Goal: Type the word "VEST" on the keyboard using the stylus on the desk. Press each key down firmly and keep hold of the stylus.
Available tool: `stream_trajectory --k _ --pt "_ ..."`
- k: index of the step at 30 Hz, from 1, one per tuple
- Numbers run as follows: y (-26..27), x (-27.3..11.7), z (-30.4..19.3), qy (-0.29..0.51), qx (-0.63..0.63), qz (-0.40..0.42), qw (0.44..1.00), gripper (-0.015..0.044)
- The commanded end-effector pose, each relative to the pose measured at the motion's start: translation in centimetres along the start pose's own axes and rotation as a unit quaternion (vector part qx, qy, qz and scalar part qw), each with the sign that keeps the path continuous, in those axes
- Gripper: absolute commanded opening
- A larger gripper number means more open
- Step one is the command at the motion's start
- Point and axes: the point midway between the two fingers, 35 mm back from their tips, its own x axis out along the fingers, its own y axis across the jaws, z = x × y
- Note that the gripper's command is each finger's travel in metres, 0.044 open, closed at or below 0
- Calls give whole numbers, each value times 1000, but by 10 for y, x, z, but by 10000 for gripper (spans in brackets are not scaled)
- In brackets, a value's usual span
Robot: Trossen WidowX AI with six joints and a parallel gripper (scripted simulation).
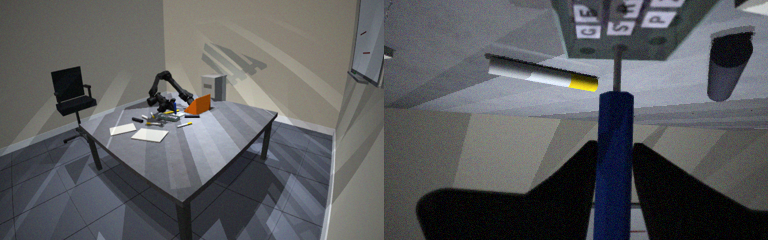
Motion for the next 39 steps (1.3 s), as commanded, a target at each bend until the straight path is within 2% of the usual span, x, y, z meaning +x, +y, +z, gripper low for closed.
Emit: stream_trajectory --k 1,39 --pt "-1 2 2 -1 -2 -1 1000 81" --pt "0 4 5 -2 -2 -1 1000 81"
